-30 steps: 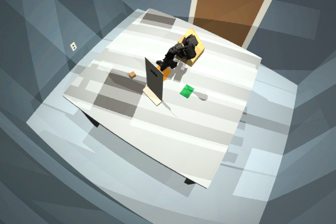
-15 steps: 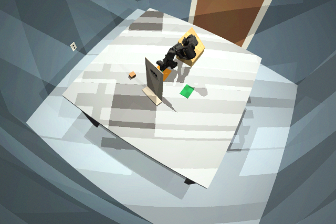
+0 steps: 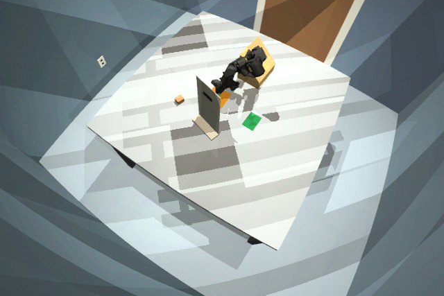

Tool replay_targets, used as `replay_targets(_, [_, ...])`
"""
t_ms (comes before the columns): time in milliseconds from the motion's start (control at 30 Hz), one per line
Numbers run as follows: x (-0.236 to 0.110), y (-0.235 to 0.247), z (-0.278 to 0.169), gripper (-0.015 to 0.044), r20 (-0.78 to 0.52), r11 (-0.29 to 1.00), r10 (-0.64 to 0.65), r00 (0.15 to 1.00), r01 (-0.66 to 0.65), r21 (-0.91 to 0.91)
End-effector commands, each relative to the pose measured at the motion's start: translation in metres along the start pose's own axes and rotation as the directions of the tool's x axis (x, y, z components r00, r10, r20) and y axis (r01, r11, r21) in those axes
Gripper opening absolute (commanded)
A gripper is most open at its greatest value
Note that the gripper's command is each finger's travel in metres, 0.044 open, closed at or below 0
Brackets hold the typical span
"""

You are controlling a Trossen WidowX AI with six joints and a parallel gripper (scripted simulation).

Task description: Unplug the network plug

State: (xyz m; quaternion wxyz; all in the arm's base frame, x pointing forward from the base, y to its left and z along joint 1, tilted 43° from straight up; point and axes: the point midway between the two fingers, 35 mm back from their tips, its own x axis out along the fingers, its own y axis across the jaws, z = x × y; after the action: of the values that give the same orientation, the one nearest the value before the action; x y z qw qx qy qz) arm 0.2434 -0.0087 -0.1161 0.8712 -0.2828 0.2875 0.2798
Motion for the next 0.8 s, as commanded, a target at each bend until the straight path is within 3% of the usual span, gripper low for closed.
replay_targets(0, [-0.005, 0.002, 0.000, 0.0156, -0.002, 1.000, 0.007, 1.000, -0.007, 0.001])
replay_targets(767, [-0.021, -0.002, -0.001, 0.0156, -0.005, 1.000, 0.007, 1.000, -0.007, 0.001])
